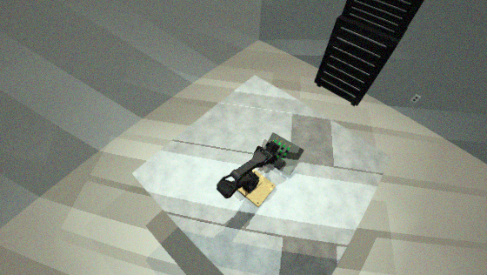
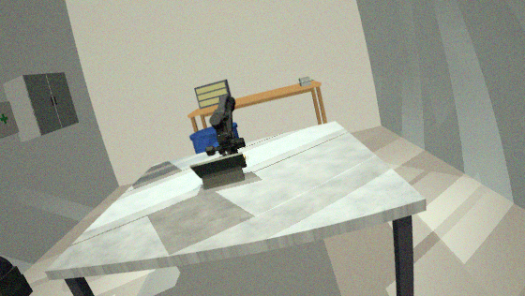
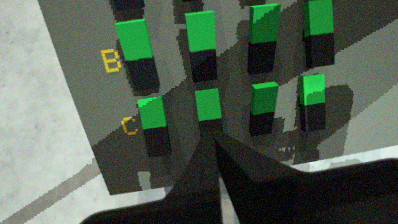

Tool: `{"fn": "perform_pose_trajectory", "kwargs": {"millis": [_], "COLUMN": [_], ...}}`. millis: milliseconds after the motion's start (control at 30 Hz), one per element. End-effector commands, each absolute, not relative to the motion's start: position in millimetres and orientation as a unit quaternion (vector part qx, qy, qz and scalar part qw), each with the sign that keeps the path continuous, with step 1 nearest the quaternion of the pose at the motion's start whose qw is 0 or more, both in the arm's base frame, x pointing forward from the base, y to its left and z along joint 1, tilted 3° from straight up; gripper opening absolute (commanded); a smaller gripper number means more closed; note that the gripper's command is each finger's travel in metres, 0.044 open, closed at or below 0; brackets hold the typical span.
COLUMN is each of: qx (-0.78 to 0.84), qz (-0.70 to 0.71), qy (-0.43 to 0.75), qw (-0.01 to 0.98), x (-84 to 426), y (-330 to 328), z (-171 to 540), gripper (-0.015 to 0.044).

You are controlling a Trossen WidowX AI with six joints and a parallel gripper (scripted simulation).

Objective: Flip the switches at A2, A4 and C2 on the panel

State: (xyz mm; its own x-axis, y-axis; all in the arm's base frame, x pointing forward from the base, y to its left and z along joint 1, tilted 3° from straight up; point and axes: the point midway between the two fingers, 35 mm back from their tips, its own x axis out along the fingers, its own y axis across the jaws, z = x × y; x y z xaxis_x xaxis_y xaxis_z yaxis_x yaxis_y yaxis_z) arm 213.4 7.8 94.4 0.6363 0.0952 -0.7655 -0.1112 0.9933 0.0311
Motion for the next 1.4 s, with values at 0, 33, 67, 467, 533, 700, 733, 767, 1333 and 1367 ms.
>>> {"fn": "perform_pose_trajectory", "kwargs": {"millis": [0, 33, 67, 467, 533, 700, 733, 767, 1333, 1367], "qx": [-0.009, -0.009, -0.009, -0.009, -0.009, -0.009, -0.009, -0.009, -0.009, -0.009], "qz": [0.054, 0.054, 0.054, 0.054, 0.054, 0.054, 0.054, 0.054, 0.054, 0.054], "qy": [0.423, 0.423, 0.423, 0.423, 0.423, 0.423, 0.423, 0.423, 0.423, 0.423], "qw": [0.904, 0.904, 0.904, 0.904, 0.904, 0.904, 0.904, 0.904, 0.904, 0.904], "x": [213.4, 213.4, 213.4, 213.8, 213.9, 214.4, 214.4, 214.5, 215.9, 216.0], "y": [6.9, 6.9, 6.9, 7.0, 7.0, 7.1, 7.1, 7.1, 7.3, 7.3], "z": [93.6, 93.6, 93.6, 93.1, 92.9, 92.4, 92.3, 92.2, 90.4, 90.3], "gripper": [0.0000, 0.0000, 0.0000, 0.0000, 0.0000, 0.0000, 0.0000, 0.0000, 0.0000, 0.0000]}}
